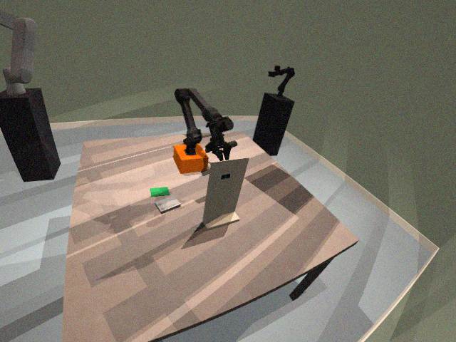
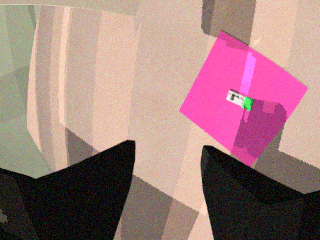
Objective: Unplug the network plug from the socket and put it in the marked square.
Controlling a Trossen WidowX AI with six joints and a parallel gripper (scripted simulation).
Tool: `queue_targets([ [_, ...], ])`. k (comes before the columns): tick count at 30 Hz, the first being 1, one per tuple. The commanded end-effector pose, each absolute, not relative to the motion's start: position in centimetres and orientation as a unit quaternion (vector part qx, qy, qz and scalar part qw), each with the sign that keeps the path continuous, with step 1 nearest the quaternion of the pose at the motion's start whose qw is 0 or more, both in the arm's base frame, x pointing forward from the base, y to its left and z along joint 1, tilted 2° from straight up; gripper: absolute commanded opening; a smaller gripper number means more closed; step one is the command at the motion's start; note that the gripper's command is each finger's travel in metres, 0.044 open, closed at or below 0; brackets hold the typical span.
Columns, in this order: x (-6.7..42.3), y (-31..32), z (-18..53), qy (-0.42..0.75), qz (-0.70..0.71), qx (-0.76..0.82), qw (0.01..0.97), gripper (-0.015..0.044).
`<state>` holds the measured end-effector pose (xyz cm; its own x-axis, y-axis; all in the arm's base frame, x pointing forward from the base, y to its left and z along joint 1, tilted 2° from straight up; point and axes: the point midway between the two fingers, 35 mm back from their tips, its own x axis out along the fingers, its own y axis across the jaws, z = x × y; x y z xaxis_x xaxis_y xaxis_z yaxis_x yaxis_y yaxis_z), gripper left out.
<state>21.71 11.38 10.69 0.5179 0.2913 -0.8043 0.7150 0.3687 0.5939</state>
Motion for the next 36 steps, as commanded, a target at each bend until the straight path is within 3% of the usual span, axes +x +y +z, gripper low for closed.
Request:
queue_targets([
  [1,21.7,11.4,12.4,0.464,-0.148,0.542,0.685,0.0156],
  [17,20.9,10.9,17.0,0.463,-0.146,0.543,0.685,0.0156],
  [28,20.9,10.9,17.0,0.463,-0.146,0.543,0.685,0.044],
  [36,20.9,10.9,17.0,0.463,-0.146,0.543,0.685,0.044],
])
